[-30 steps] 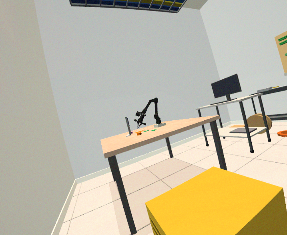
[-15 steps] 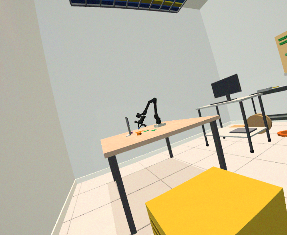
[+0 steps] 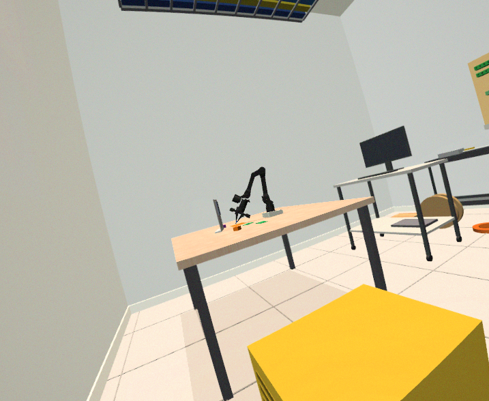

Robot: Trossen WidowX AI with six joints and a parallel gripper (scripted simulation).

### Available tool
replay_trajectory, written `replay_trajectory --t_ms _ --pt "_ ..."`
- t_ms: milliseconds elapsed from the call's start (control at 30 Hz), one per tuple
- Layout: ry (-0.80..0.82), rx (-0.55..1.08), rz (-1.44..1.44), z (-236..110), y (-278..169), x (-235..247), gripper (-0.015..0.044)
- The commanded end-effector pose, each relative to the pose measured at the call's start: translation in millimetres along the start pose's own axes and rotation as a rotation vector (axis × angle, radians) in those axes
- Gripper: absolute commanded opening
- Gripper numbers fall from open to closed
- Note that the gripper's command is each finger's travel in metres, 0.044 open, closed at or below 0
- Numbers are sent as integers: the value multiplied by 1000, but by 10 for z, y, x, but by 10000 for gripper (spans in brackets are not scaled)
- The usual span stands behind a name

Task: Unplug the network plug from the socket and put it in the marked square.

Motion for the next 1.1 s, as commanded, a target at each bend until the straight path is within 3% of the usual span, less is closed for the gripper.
replay_trajectory --t_ms 0,1067 --pt "-13 0 -5 24 6 -38 0" --pt "-6 -2 1 52 39 -15 0"
Point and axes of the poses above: the point midway between the two fingers, 35 mm back from their tips, its own z axis out along the fingers, its own x axis across the jaws, y = z × x, the point moved 6 cm from there along -z, back along the fingers, and after that the axes turned 15 degrees about z, right-handed, at the moved point
